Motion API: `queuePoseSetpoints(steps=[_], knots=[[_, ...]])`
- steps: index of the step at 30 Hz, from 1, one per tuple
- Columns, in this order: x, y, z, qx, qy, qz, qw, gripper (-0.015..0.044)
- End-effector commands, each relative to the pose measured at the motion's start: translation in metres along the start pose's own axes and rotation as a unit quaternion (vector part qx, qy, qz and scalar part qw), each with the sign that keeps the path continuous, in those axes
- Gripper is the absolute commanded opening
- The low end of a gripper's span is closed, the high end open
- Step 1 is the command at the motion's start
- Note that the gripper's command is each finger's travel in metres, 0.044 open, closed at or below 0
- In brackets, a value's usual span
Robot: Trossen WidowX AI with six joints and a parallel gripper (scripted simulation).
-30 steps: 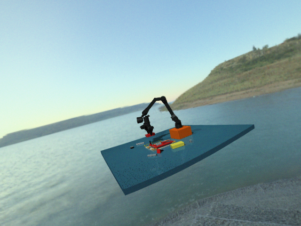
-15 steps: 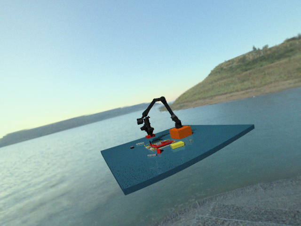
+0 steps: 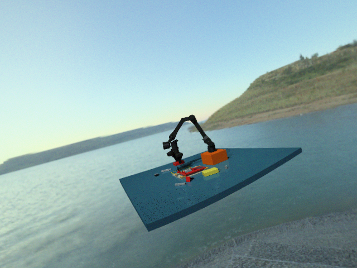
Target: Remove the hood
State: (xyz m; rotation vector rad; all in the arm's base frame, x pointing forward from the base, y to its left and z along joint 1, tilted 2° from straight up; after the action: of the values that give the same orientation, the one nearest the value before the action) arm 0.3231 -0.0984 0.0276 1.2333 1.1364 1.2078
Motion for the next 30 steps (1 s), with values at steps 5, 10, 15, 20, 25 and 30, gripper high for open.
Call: queuePoseSetpoints(steps=[5, 10, 15, 20, 25, 30], knots=[[0.0, -0.01, -0.002, 0.004, 0.0, 0.0, 1.0, 0.0], [0.0, -0.015, -0.003, 0.004, 0.0, 0.0, 1.0, 0.0], [0.001, -0.02, -0.003, 0.004, 0.0, 0.0, 1.0, 0.0], [0.001, -0.024, -0.003, 0.004, 0.0, 0.0, 1.0, 0.0], [0.001, -0.029, -0.004, 0.004, 0.0, 0.0, 1.0, 0.0], [0.001, -0.034, -0.004, 0.004, 0.0, 0.0, 1.0, 0.0]])
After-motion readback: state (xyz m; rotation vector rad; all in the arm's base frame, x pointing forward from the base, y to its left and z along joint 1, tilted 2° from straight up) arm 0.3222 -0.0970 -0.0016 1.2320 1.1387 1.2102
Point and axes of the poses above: the point midway between the two fingers, 35 mm back from their tips, its own y axis back along the fingers, its own x axis across the jaws, z = x × y, the point moved 2 cm from there along y, back along the fingers, and after that the axes turned 6 degrees about -y, right-handed, at the moved point
